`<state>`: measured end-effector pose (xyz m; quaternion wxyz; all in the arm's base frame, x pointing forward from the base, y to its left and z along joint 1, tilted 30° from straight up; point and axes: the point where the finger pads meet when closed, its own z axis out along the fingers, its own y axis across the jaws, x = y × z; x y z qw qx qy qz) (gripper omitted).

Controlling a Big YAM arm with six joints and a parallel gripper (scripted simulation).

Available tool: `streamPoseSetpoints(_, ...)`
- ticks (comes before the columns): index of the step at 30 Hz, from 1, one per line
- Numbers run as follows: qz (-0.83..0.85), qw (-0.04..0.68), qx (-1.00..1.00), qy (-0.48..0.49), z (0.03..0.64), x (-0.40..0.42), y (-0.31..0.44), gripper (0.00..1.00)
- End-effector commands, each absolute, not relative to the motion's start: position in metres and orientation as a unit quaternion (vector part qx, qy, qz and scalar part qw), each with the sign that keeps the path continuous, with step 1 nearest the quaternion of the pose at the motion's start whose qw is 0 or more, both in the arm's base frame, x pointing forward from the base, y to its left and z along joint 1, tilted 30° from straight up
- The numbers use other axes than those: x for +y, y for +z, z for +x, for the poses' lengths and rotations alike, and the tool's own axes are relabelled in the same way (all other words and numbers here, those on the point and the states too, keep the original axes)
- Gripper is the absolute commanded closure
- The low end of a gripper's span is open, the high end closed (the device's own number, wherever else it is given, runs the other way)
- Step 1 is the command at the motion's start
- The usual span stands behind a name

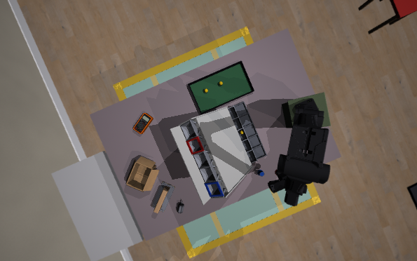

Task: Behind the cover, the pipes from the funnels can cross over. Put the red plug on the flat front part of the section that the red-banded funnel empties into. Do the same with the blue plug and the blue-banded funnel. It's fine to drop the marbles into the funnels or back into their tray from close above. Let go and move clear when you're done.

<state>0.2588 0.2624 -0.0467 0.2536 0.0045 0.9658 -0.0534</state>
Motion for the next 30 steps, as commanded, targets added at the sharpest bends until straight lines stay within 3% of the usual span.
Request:
streamPoseSetpoints(1,0.011,0.248,0.967,-0.063,0.258,0.257,-0.051,1.0)
streamPoseSetpoints(24,0.007,0.247,0.967,-0.065,0.258,0.256,-0.051,1.0)
streamPoseSetpoints(30,0.009,0.256,0.965,-0.05,0.289,0.266,-0.055,1.0)
